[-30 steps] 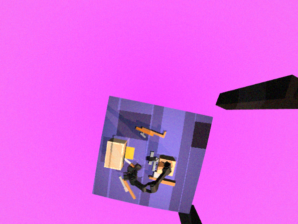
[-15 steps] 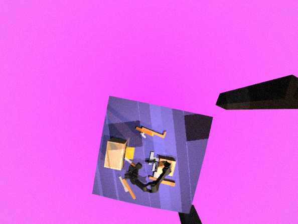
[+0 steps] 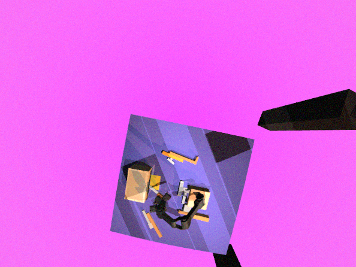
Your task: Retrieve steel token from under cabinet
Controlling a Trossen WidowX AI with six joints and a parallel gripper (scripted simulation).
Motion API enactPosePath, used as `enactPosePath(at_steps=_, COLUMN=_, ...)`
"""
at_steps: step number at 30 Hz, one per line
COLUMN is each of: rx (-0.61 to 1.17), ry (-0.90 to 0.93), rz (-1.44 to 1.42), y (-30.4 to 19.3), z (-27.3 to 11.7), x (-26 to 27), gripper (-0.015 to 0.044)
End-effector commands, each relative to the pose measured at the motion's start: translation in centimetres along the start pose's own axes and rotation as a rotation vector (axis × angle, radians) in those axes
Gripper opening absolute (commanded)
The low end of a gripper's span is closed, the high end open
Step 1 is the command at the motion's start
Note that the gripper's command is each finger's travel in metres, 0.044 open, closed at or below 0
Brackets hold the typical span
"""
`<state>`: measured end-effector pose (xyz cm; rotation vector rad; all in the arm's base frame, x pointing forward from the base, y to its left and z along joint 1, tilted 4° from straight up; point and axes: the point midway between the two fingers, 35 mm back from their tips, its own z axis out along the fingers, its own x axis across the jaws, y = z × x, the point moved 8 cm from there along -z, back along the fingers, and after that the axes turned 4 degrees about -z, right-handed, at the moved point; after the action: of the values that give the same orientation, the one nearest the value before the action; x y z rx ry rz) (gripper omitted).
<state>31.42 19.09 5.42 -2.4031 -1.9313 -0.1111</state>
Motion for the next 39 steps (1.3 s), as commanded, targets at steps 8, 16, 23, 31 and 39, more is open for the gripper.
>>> enactPosePath(at_steps=8, rx=-0.002, ry=-0.014, rz=0.004, y=-0.1, z=0.1, x=-1.4, gripper=0.0)
enactPosePath(at_steps=16, rx=-0.002, ry=-0.014, rz=0.004, y=-0.1, z=0.1, x=-2.1, gripper=0.0)
enactPosePath(at_steps=23, rx=-0.002, ry=-0.015, rz=0.004, y=-0.2, z=0.1, x=-2.8, gripper=0.0)
enactPosePath(at_steps=31, rx=-0.002, ry=-0.015, rz=0.004, y=-0.2, z=0.1, x=-3.5, gripper=0.0)
enactPosePath(at_steps=39, rx=-0.002, ry=-0.015, rz=0.004, y=-0.2, z=0.1, x=-3.7, gripper=0.0)
